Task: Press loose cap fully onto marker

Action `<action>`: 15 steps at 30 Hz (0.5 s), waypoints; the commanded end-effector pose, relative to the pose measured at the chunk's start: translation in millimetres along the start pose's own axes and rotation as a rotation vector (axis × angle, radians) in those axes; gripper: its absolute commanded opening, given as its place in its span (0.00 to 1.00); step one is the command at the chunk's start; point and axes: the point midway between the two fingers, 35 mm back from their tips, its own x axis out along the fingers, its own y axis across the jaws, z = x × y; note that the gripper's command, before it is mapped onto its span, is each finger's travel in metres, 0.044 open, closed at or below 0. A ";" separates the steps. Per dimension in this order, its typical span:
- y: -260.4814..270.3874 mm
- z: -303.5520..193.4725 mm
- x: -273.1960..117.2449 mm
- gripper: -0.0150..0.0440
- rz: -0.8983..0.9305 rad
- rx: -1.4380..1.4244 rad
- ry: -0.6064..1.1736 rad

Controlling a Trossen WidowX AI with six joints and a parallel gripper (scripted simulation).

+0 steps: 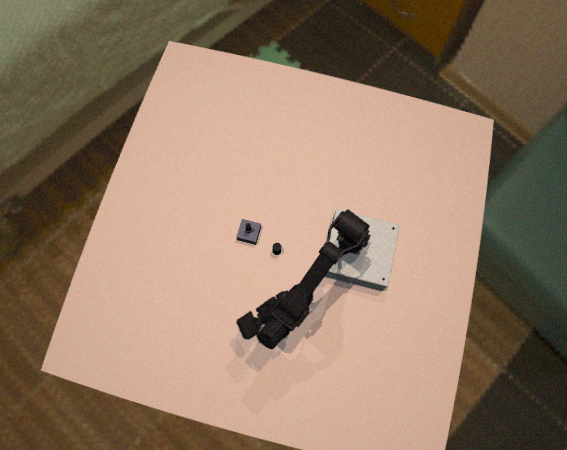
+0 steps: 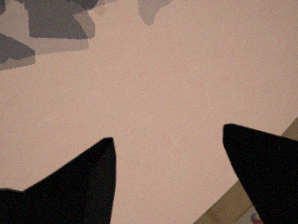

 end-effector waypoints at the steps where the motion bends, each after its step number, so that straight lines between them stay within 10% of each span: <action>1: 34.4 -61.9 8.1 0.67 0.187 0.423 -0.007; 15: 147.3 -171.9 -25.1 0.67 0.662 1.671 0.146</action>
